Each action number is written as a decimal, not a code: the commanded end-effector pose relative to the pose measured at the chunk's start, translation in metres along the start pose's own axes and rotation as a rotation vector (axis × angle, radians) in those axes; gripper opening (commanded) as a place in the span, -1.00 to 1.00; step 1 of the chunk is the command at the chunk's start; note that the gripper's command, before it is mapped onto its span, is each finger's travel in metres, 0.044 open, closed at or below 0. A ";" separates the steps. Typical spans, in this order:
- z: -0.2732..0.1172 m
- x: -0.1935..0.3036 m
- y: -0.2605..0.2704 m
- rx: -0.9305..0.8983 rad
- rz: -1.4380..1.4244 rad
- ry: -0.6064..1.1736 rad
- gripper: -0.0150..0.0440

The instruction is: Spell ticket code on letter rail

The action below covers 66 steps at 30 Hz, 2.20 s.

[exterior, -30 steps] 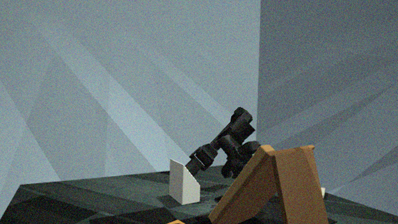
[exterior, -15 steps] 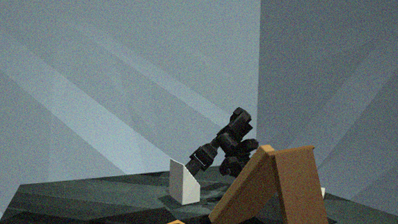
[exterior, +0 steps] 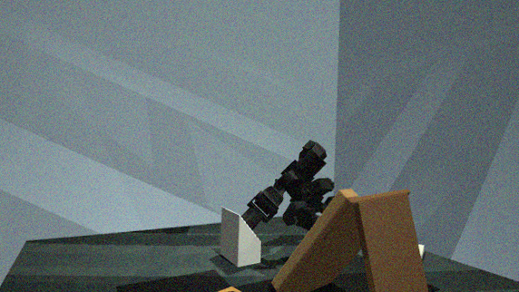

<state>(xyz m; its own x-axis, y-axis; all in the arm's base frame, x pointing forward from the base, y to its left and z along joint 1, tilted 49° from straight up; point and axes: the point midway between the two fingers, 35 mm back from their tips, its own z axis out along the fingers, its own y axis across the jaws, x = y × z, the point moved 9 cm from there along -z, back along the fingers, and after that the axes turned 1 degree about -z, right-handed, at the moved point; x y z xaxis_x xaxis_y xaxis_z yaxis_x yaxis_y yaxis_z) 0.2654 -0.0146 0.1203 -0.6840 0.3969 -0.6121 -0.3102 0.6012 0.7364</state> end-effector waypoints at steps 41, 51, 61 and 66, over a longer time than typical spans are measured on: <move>-0.021 0.000 0.000 0.002 0.002 0.002 0.06; -0.021 0.000 0.000 0.002 0.002 0.002 -0.49; -0.011 -0.019 -0.007 0.043 0.021 0.105 -0.49; 0.000 -0.043 -0.007 0.075 0.040 0.275 -0.49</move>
<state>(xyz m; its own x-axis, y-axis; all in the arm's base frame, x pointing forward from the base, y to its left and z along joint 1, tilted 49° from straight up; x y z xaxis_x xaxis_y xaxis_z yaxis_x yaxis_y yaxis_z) 0.2786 -0.0342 0.1321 -0.7828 0.3156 -0.5363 -0.2547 0.6238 0.7389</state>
